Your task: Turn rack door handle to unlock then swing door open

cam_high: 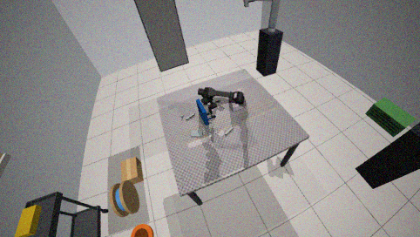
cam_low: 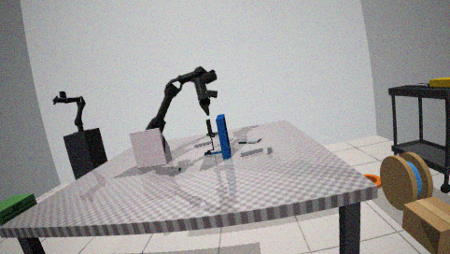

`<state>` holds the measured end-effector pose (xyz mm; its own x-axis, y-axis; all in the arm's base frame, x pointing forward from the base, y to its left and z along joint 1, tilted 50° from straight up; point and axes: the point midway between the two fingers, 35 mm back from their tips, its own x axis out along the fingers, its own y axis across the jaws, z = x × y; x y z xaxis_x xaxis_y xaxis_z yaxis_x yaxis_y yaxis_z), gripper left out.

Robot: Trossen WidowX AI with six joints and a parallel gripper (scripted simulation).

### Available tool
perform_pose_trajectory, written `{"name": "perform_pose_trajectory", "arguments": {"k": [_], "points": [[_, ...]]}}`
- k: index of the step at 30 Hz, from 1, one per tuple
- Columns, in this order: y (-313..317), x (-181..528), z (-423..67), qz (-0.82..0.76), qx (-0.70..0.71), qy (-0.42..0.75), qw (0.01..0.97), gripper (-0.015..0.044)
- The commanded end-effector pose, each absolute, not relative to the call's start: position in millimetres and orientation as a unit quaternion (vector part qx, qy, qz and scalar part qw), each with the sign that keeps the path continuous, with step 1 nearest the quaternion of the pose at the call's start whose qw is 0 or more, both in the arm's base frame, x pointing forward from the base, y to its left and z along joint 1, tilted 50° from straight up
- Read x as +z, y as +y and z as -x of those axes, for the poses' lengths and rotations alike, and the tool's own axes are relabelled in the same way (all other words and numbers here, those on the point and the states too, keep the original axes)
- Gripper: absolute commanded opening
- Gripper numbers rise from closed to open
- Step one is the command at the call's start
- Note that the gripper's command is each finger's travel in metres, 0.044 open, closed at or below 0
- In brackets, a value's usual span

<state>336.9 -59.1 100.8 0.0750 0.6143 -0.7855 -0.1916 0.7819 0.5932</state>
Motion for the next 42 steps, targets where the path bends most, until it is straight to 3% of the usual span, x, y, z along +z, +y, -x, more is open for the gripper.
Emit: {"name": "perform_pose_trajectory", "arguments": {"k": [1,42], "points": [[-62.9,96.4,-334.7,-0.214,0.303,0.627,0.685,0.0298],[-30.3,62.6,-332.5,-0.269,0.322,0.642,0.642,0.0298]]}}
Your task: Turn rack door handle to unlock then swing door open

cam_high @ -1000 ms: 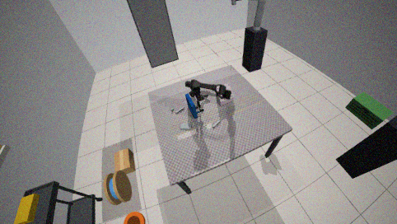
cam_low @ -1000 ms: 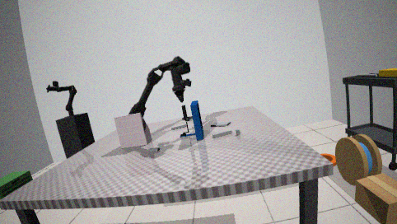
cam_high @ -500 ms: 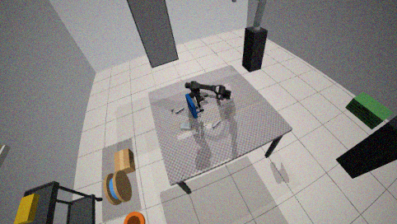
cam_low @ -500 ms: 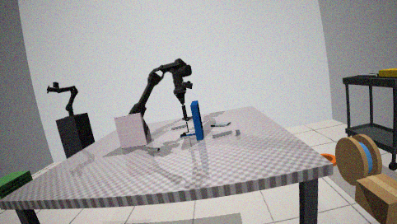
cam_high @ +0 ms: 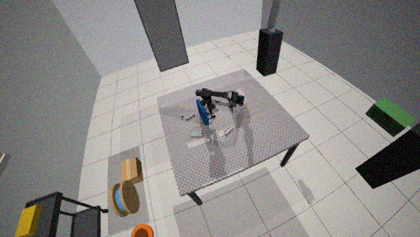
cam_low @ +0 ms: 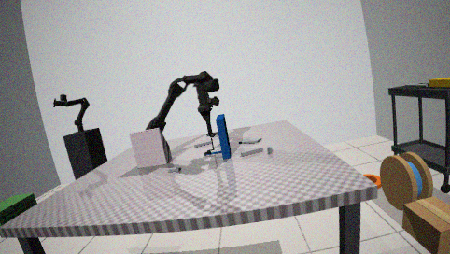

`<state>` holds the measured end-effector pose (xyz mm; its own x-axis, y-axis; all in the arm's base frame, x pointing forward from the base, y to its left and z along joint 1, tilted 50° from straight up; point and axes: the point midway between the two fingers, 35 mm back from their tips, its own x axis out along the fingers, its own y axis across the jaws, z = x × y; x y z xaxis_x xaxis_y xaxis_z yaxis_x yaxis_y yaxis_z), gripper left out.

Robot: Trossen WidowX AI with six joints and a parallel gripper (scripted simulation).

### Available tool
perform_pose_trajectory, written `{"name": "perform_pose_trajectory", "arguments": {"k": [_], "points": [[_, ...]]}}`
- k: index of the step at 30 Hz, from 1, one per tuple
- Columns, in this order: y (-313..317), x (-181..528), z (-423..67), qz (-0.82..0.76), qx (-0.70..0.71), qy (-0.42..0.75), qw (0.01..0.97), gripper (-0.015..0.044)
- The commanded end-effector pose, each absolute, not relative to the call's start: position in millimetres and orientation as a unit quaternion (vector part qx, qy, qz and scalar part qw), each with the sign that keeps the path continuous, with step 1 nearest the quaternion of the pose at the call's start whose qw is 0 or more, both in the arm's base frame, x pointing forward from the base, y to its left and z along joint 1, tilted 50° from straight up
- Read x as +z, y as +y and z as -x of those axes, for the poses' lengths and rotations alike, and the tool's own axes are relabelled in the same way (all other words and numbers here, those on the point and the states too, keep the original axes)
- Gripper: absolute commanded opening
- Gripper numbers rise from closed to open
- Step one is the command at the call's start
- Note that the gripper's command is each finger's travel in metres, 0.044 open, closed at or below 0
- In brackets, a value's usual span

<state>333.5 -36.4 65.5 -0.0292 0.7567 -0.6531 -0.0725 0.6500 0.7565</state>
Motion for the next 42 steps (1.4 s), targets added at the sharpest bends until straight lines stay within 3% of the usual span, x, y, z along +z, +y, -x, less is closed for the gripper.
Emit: {"name": "perform_pose_trajectory", "arguments": {"k": [1,15,22,35,42], "points": [[-29.1,61.6,-332.4,-0.269,0.322,0.642,0.641,0.0298],[-13.3,49.0,-330.2,-0.269,0.322,0.647,0.637,0.0298],[-13.3,49.0,-330.2,-0.269,0.322,0.647,0.637,0.0114],[-13.3,49.0,-330.2,-0.269,0.322,0.647,0.637,0.0028],[-13.3,49.0,-330.2,-0.229,0.361,0.626,0.653,0.0026]]}}
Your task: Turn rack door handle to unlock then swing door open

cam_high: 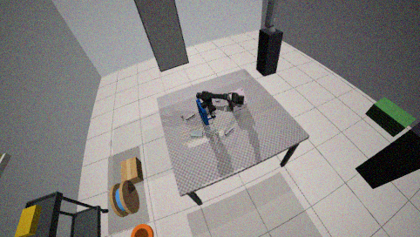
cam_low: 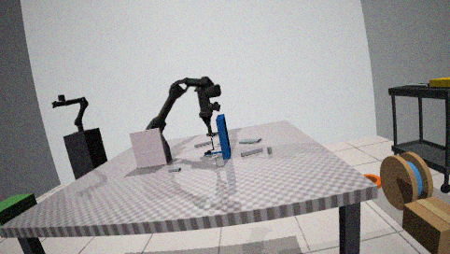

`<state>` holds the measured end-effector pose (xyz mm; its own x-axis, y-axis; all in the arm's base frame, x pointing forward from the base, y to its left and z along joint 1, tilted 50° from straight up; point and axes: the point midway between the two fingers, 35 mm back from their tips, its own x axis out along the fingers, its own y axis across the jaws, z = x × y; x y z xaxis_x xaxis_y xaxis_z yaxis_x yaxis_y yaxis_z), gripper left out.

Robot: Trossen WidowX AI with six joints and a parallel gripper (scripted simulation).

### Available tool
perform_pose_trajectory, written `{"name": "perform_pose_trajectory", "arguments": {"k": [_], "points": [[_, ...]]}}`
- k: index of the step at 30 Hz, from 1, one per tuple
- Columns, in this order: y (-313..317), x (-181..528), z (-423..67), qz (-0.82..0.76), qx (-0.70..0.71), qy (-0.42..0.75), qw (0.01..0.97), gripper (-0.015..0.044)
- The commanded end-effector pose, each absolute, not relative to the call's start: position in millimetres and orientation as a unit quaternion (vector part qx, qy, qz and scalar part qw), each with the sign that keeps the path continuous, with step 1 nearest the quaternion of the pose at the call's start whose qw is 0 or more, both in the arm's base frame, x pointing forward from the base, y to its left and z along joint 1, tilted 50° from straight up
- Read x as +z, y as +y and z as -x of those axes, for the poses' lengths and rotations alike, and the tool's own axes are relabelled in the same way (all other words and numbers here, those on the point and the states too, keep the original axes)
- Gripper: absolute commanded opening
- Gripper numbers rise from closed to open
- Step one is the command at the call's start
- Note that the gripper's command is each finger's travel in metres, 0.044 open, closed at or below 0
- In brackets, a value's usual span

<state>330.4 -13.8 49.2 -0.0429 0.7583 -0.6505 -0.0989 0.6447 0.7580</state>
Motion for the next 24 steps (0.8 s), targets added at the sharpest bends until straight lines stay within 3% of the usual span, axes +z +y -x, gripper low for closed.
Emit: {"name": "perform_pose_trajectory", "arguments": {"k": [1,24], "points": [[-13.3,49.0,-330.2,-0.213,0.376,0.617,0.658,0.0026],[-13.4,48.9,-330.2,0.174,0.648,0.319,0.669,0.0026]]}}
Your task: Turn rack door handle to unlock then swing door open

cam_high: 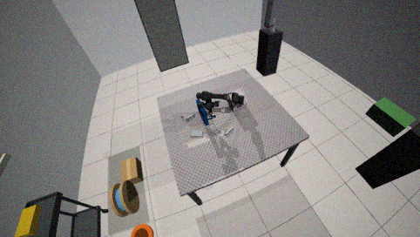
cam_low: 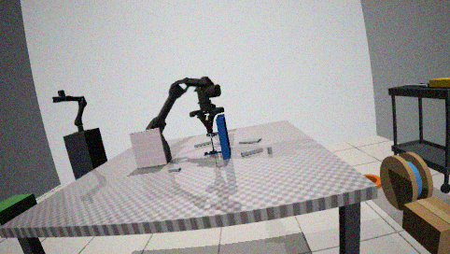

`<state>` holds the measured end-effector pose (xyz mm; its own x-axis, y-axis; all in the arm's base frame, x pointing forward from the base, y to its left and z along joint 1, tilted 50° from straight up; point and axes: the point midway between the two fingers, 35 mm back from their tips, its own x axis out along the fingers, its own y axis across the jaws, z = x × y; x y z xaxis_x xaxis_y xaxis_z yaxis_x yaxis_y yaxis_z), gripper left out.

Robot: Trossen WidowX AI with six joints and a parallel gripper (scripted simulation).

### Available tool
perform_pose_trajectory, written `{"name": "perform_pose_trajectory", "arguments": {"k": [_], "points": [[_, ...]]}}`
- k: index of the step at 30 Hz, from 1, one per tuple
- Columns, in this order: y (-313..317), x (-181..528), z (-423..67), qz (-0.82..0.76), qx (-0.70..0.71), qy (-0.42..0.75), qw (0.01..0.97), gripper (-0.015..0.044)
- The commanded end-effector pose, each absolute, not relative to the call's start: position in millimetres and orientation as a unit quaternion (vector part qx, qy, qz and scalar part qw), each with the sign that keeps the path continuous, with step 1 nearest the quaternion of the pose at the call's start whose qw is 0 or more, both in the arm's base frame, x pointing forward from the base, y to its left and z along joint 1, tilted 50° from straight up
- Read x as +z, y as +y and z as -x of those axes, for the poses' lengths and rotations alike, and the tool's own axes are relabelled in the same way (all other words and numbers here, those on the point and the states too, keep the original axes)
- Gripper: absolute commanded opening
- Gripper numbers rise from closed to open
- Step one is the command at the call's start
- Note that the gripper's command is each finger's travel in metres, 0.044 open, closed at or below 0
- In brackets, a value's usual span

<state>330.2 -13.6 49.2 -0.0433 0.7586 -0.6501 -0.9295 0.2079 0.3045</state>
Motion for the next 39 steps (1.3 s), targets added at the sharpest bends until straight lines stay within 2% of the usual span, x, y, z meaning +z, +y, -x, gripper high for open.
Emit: {"name": "perform_pose_trajectory", "arguments": {"k": [1,13,39], "points": [[-13.4,48.9,-330.2,0.190,0.656,0.302,0.665,0.0026],[-13.3,48.9,-330.2,0.365,0.714,0.110,0.587,0.0026],[-13.3,48.9,-330.2,0.368,0.714,0.107,0.586,0.0026]]}}
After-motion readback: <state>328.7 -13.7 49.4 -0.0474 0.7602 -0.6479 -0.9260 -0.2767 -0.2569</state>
